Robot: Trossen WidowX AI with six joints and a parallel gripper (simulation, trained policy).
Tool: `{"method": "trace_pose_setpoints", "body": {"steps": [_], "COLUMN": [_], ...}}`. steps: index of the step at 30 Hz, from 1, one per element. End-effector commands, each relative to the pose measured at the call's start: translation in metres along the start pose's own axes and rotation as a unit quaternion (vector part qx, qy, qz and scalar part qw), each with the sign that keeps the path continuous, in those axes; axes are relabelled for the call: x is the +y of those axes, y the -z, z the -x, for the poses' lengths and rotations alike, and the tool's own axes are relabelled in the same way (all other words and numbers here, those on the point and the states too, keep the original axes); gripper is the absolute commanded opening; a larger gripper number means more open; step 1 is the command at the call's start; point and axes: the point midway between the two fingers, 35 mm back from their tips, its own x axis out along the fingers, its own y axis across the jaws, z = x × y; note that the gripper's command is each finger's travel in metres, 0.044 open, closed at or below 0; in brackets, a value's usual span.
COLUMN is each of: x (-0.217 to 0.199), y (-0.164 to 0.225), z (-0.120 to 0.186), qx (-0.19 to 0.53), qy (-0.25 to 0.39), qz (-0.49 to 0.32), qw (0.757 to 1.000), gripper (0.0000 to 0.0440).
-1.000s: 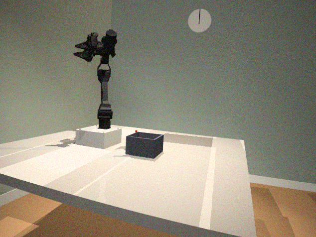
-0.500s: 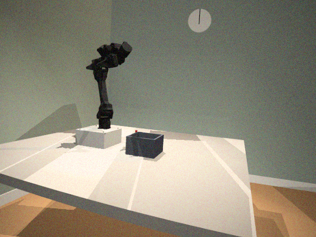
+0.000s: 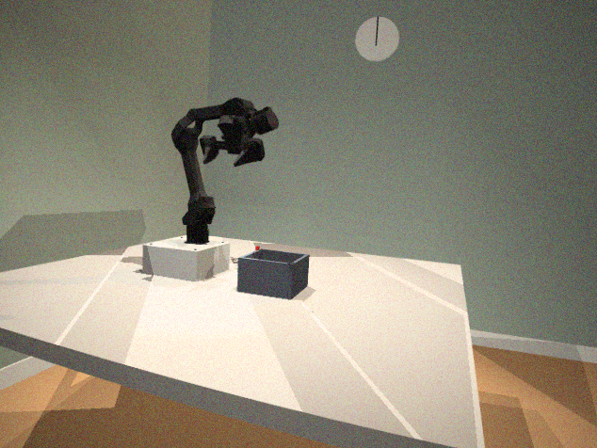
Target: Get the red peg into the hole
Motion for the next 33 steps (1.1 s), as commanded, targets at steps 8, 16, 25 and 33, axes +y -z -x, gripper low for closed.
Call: {"method": "trace_pose_setpoints", "body": {"steps": [8,16,25,33], "x": [0.037,0.041,0.027,0.017], "y": [0.092,0.162,0.227,0.27], "z": [0.027,0.054,0.073,0.076], "qx": [0.1,0.17,0.23,0.264], "qy": [-0.081,-0.112,-0.11,-0.09], "qz": [0.104,0.177,0.238,0.263], "qw": [0.986,0.963,0.937,0.924], "gripper": [0.044,0.044,0.044,0.044]}}
